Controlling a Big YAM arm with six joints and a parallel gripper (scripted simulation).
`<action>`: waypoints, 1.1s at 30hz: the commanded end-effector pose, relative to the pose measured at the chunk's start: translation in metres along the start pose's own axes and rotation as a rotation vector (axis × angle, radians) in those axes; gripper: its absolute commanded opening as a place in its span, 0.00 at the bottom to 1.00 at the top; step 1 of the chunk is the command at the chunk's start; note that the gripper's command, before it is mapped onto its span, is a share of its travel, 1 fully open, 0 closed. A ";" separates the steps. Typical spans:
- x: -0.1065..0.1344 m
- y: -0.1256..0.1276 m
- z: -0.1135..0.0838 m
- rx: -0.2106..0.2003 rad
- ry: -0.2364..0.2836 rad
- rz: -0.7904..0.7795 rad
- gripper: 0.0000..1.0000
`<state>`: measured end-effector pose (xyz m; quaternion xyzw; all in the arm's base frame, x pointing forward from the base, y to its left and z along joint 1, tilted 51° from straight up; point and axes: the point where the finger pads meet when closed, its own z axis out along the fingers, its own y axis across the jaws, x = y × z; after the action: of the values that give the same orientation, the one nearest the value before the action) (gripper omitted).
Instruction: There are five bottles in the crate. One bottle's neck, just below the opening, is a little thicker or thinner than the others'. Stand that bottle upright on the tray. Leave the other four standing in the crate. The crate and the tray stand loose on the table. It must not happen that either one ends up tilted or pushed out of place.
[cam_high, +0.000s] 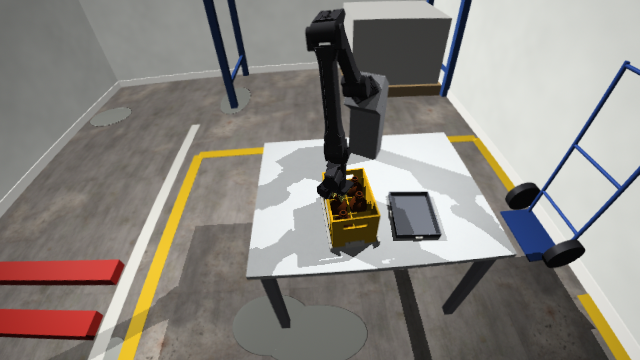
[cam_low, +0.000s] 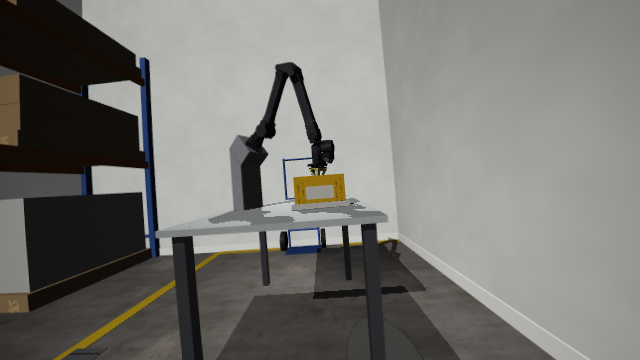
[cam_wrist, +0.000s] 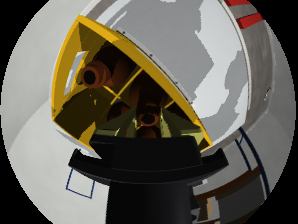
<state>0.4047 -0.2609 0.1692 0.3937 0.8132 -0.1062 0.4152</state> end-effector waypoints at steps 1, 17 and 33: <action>-0.008 -0.003 0.003 0.004 -0.013 0.002 0.00; -0.008 -0.003 0.003 0.004 -0.013 0.002 0.61; -0.008 -0.003 0.003 0.004 -0.013 0.002 0.61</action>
<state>0.4047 -0.2610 0.1692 0.3938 0.8132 -0.1062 0.4152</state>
